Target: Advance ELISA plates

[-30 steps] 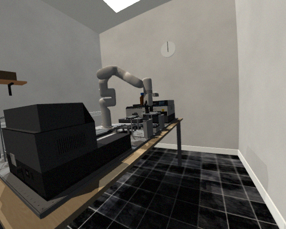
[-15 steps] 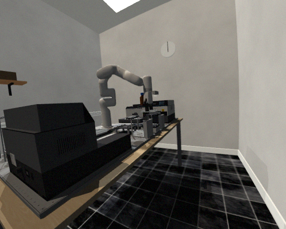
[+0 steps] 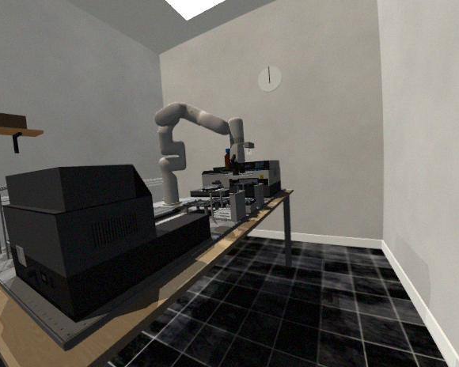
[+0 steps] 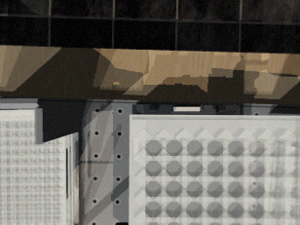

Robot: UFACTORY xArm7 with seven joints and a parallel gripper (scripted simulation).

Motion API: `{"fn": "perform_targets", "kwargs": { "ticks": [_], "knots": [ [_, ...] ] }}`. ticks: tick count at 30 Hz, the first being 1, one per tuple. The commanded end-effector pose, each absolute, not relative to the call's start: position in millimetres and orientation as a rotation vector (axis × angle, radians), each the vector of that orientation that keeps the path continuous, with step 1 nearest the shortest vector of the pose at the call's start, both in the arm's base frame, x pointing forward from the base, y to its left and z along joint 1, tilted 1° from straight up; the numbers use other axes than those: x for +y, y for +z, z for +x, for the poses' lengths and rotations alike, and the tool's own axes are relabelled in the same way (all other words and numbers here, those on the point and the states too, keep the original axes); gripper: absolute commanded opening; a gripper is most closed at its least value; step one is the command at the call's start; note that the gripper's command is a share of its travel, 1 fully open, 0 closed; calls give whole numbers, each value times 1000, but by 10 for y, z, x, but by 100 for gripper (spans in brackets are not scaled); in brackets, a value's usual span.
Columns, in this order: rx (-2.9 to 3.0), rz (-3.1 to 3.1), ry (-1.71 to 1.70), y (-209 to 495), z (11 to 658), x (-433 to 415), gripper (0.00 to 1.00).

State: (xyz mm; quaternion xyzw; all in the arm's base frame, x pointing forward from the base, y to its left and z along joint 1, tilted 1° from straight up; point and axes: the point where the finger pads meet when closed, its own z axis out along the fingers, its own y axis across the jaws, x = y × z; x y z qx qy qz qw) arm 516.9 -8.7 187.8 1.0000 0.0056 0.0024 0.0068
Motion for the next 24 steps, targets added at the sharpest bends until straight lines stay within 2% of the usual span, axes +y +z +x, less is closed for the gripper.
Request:
{"fn": "perform_targets", "kwargs": {
  "ticks": [1,24],
  "knots": [
    [18,3127,14,1955,5179,-85,0],
    [14,3128,14,2008,5107,103,0]
  ]
}}
